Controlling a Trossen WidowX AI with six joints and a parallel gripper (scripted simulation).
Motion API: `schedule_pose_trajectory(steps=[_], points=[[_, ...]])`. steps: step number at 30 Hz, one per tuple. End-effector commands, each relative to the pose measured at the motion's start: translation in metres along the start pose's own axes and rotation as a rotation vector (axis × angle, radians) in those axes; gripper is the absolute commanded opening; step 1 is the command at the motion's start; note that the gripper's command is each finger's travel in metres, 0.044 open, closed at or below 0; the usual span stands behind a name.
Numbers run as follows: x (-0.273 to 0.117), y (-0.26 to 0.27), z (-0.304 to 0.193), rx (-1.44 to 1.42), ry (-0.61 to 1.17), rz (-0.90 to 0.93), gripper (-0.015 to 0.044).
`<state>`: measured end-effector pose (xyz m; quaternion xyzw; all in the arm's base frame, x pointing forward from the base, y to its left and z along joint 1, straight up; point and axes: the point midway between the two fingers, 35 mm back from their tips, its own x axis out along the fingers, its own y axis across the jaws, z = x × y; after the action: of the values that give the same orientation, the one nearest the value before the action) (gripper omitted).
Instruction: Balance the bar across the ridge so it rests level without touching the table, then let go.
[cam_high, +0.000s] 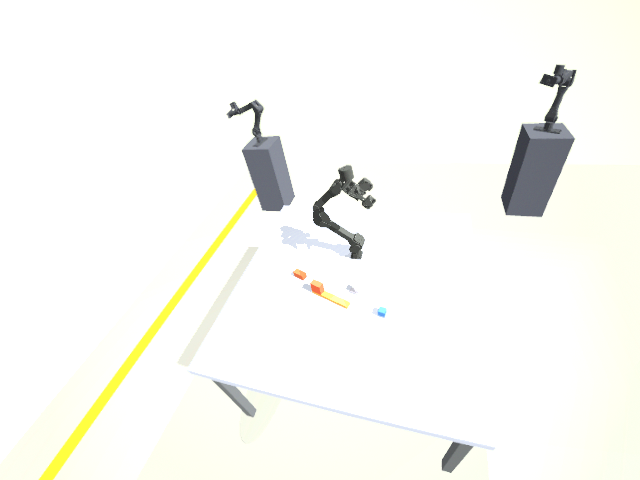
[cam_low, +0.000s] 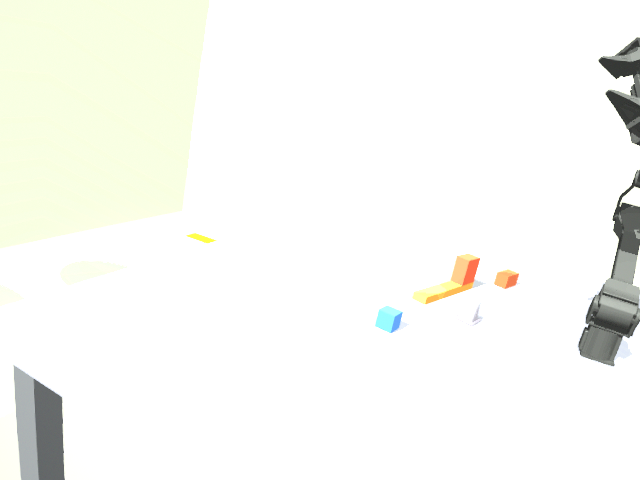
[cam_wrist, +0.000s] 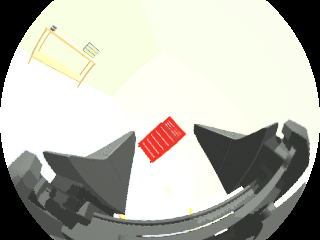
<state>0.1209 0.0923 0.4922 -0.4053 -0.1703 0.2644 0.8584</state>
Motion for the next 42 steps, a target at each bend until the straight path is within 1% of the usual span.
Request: schedule_pose_trajectory(steps=[1, 7, 21, 42], points=[[0.008, 0.006, 0.001, -0.057, 0.038, 0.011, 0.0315], [0.024, 0.016, -0.002, -0.145, 0.109, 0.038, 0.0315], [0.061, 0.038, -0.023, -0.246, 0.286, 0.104, 0.0315], [0.108, 0.057, -0.086, -0.371, 0.559, 0.26, 0.0315]])
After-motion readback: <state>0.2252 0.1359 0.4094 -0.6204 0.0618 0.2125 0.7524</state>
